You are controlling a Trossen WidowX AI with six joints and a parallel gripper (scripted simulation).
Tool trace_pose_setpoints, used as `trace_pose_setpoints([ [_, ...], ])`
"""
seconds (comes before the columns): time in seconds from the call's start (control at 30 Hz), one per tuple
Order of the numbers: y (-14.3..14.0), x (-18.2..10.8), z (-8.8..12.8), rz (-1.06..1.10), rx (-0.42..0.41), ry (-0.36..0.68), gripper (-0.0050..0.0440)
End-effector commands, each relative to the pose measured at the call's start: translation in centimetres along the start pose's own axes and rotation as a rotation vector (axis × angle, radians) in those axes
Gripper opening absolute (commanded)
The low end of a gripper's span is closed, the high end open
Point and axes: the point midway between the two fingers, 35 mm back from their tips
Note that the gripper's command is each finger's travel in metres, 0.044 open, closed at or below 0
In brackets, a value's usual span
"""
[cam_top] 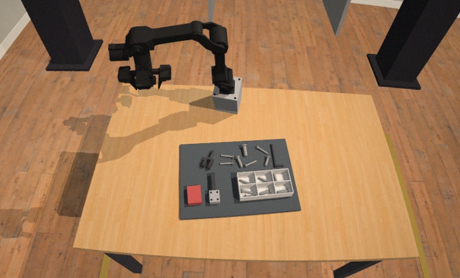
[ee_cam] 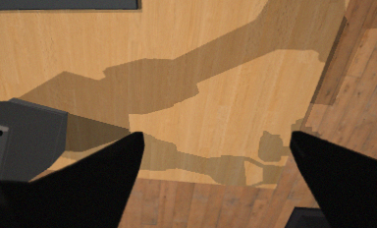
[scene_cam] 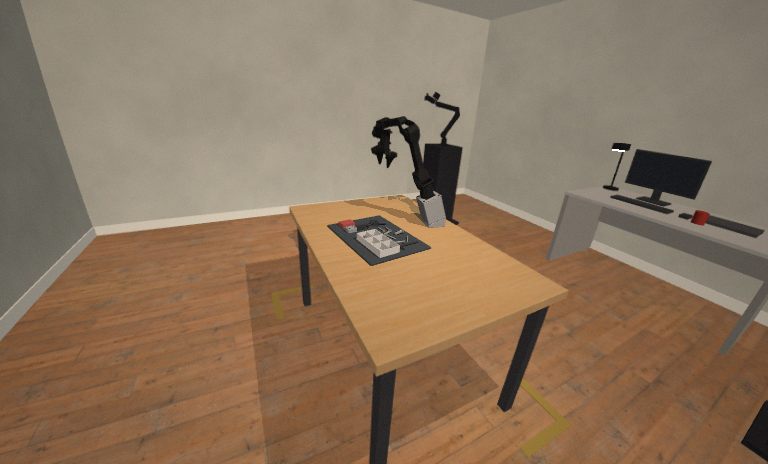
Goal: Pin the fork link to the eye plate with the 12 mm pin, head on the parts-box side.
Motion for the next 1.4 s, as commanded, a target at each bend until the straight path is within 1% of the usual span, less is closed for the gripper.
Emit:
trace_pose_setpoints([
  [0.0,-0.2,0.1,0.6,0.006,-0.021,0.006,0.0400],
  [0.53,-0.2,0.1,0.6,0.006,-0.021,0.006,0.0400],
  [0.57,-0.1,0.1,0.6,0.006,-0.021,0.006,0.0440],
  [0.77,-0.1,0.6,-0.3,-0.007,-0.006,0.007,0.0440],
  [0.9,-0.3,1.8,-1.7,-0.029,0.005,0.007,0.0440],
  [1.03,-0.4,3.9,-4.1,-0.067,0.022,0.009,0.0440],
  [1.1,-0.4,3.9,-4.1,-0.067,0.022,0.009,0.0440],
  [1.27,0.2,7.9,-7.9,-0.131,0.035,0.014,0.0440],
  [1.3,0.2,7.9,-7.9,-0.131,0.035,0.014,0.0440],
  [1.33,0.5,8.9,-8.7,-0.146,0.037,0.015,0.0440],
  [1.37,0.5,8.9,-8.7,-0.146,0.037,0.015,0.0440],
])
Point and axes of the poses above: the point midway between the two fingers, 35 mm back from their tips, its own z axis back along the fingers, its own y axis across the jaws, x = y × z, and after that the axes turned 15 degrees about z, right-handed
